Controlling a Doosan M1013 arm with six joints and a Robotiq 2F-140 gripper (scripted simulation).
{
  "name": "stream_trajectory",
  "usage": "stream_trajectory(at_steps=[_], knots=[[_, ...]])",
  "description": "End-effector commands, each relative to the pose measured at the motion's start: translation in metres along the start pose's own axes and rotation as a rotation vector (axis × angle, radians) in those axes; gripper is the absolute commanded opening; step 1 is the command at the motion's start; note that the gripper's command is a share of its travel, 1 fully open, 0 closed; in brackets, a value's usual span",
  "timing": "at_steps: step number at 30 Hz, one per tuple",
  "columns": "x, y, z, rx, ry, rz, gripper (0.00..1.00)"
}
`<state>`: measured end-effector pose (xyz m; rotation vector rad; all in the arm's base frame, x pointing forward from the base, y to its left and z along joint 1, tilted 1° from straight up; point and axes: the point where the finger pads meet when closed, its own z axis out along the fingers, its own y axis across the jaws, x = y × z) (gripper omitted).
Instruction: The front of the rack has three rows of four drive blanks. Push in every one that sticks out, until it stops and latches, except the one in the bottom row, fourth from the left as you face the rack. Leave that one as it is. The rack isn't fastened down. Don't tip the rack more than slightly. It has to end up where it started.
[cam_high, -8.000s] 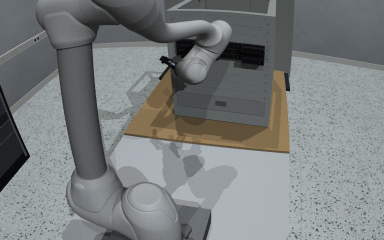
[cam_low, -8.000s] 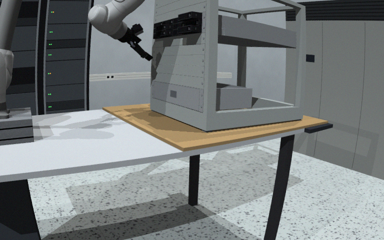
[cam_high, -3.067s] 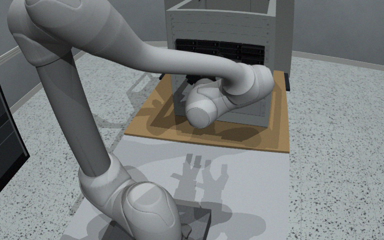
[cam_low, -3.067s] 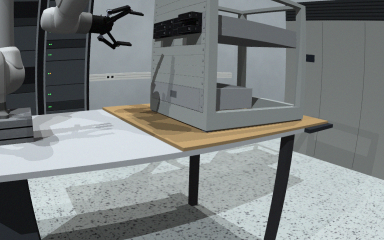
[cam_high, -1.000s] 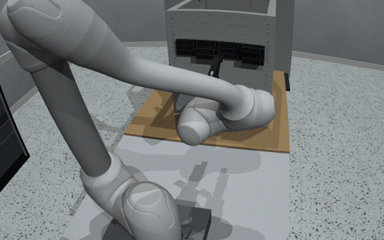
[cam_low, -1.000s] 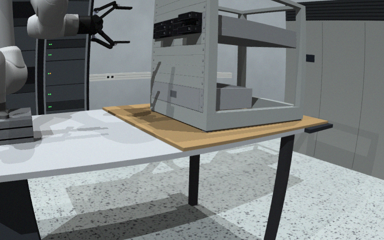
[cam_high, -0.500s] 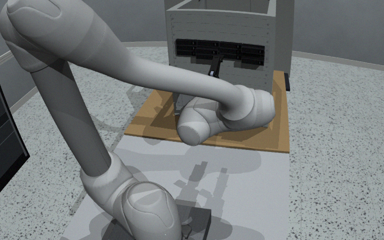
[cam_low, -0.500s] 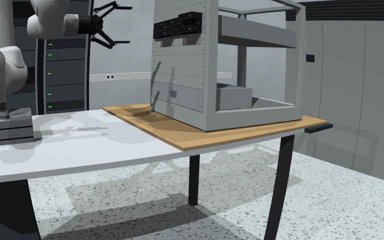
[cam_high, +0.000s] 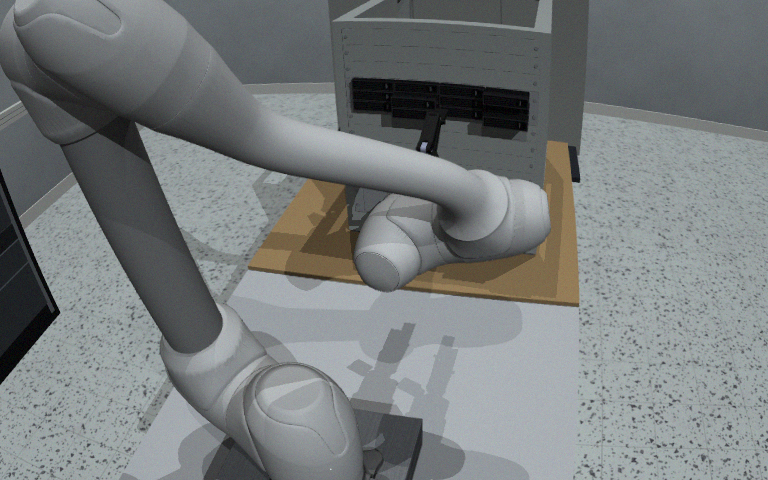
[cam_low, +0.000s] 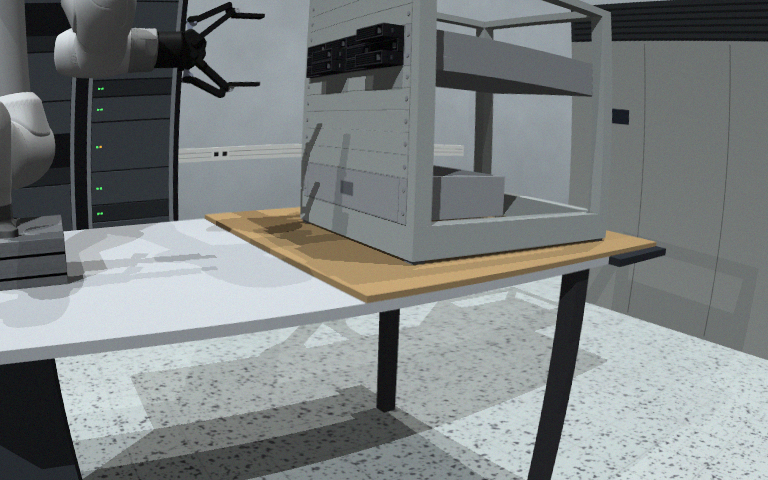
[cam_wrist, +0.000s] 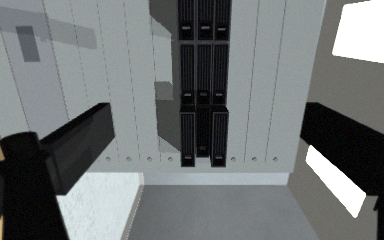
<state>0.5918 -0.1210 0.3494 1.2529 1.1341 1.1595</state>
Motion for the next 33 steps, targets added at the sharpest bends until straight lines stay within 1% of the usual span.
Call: stream_trajectory(at_steps=[1,6,13,15,21,30,32,33], knots=[[0.0,0.001,0.001,-0.001,0.0,0.0,1.0],[-0.003,0.001,0.004,-0.001,0.0,0.0,1.0],[-0.014,0.003,0.019,-0.001,0.0,0.0,1.0],[-0.014,0.003,0.019,-0.001,0.0,0.0,1.0],[-0.031,0.006,0.04,-0.001,0.0,0.0,1.0],[-0.064,0.011,0.082,-0.001,0.0,0.0,1.0],[-0.064,0.011,0.082,-0.001,0.0,0.0,1.0],[-0.068,0.012,0.087,-0.001,0.0,0.0,1.0]])
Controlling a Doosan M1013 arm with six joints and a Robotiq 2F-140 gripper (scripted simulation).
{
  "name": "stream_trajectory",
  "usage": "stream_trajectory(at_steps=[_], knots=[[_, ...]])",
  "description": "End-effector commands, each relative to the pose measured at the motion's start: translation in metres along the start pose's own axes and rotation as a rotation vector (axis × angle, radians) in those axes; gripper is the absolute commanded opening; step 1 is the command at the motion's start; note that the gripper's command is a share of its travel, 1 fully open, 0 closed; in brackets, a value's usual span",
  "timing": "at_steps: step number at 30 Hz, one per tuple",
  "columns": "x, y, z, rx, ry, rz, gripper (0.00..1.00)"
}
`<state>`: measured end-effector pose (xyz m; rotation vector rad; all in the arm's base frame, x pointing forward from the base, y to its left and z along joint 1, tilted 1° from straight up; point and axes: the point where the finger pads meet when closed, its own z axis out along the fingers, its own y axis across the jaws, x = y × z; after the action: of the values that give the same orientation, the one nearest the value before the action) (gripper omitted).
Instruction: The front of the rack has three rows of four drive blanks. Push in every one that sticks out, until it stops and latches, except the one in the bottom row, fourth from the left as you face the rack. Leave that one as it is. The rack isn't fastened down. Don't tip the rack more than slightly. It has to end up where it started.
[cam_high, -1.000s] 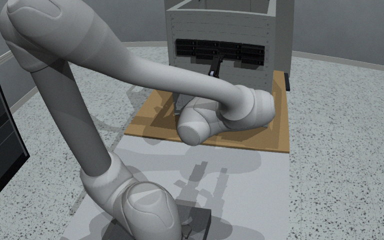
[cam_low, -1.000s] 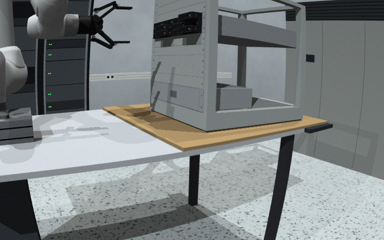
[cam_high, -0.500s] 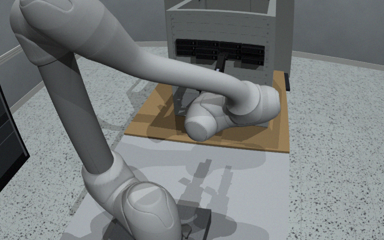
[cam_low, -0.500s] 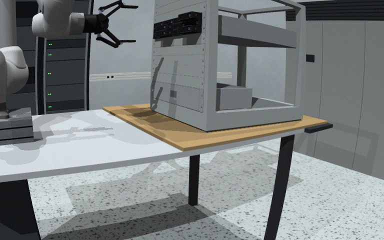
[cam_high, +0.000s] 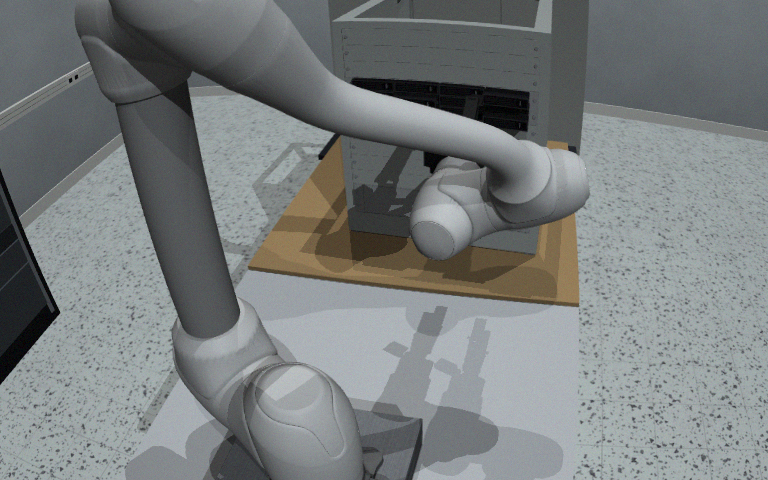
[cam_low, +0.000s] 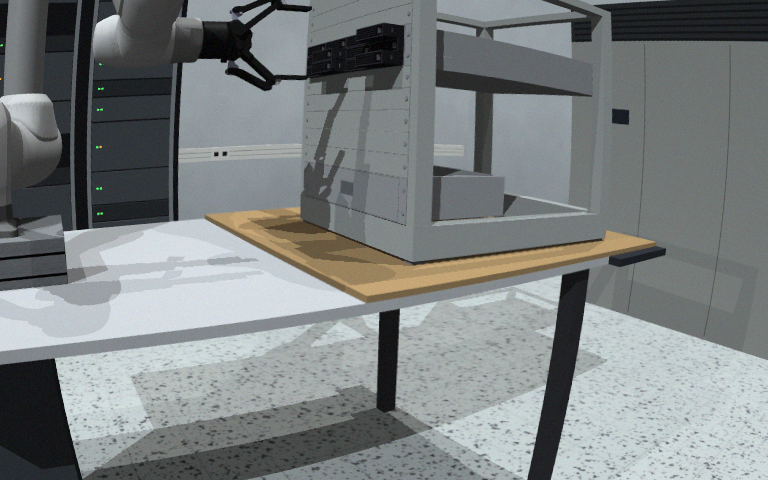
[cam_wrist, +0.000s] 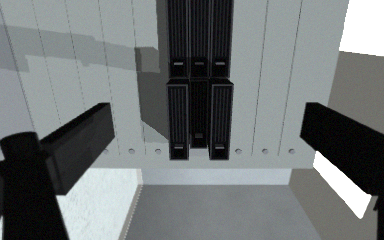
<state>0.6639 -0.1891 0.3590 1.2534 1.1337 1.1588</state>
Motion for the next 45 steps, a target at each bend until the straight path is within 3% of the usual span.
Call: stream_trajectory(at_steps=[1,14,45], knots=[[-0.01,0.003,0.015,-0.001,0.001,0.0,1.0],[-0.048,0.009,0.063,-0.001,0.001,0.0,1.0],[-0.055,0.01,0.071,-0.001,0.001,0.0,1.0]])
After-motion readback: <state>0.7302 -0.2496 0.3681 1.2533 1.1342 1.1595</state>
